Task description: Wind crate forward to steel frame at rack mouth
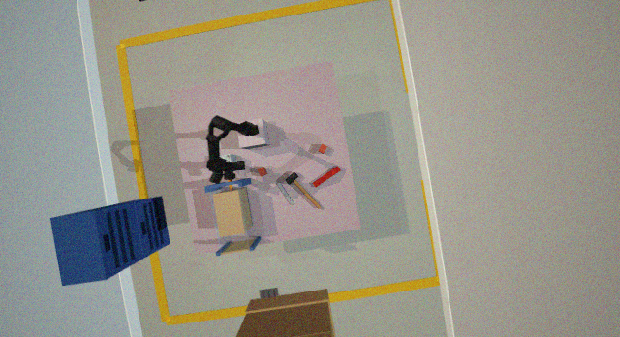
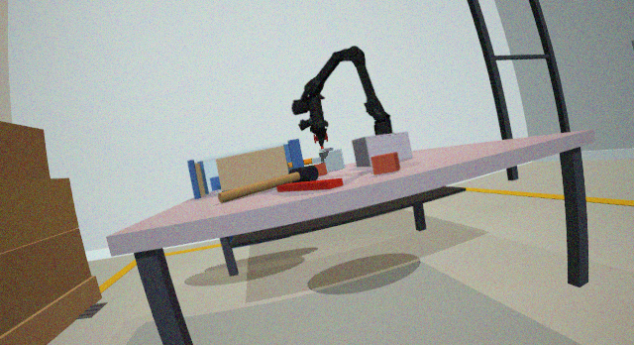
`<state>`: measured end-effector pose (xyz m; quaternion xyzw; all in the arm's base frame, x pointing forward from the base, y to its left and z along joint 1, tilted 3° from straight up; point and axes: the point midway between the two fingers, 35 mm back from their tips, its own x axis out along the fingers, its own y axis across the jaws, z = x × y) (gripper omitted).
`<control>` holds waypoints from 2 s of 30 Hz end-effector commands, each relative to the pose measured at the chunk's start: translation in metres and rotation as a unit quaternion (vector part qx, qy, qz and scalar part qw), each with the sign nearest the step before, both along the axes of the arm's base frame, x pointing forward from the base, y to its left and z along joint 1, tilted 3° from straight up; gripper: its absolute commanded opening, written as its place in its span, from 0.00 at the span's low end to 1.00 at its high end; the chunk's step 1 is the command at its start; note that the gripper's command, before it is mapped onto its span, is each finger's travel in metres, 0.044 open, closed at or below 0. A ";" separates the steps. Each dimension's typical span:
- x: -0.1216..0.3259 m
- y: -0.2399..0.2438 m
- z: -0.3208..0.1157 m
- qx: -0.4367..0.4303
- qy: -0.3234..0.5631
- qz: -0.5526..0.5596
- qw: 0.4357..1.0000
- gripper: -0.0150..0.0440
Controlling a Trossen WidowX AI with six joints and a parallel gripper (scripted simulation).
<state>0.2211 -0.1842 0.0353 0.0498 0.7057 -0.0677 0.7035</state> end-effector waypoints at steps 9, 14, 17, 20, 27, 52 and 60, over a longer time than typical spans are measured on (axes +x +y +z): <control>-0.024 0.012 -0.001 0.011 0.014 -0.003 1.000 0.25; -0.030 0.014 -0.001 0.011 0.015 -0.003 1.000 0.25; -0.033 0.015 -0.001 0.011 0.015 -0.003 1.000 0.25; -0.037 0.016 -0.001 0.011 0.015 -0.003 1.000 0.25; -0.046 0.017 -0.001 0.011 0.015 -0.003 1.000 0.25; -0.077 0.016 0.001 0.011 0.016 -0.003 1.000 0.25; -0.087 0.013 0.001 0.010 0.017 -0.003 1.000 0.25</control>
